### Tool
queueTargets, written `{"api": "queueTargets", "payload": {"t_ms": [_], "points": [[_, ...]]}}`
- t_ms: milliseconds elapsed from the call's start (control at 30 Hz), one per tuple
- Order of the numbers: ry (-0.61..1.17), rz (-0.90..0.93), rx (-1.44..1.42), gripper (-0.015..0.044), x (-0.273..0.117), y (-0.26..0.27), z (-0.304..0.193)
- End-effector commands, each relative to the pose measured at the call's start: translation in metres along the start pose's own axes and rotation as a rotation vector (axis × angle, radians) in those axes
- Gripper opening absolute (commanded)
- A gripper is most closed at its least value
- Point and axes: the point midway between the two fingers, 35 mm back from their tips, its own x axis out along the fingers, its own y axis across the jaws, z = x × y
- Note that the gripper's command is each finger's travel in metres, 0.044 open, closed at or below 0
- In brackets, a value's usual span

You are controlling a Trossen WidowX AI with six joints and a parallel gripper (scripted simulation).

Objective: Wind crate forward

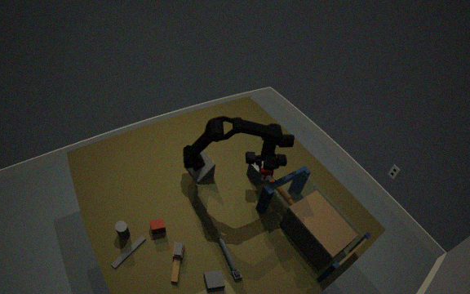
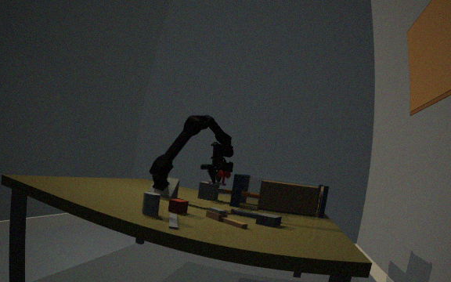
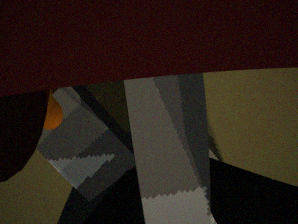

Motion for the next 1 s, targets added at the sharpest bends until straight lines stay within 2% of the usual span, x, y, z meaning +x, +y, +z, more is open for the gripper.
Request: {"api": "queueTargets", "payload": {"t_ms": [0, 967], "points": [[0.004, -0.008, 0.024, 0.0, 0.0039, -0.001, -0.0004], [0.004, -0.009, 0.035, 0.0, 0.0039, -0.0012, -0.0004]]}}
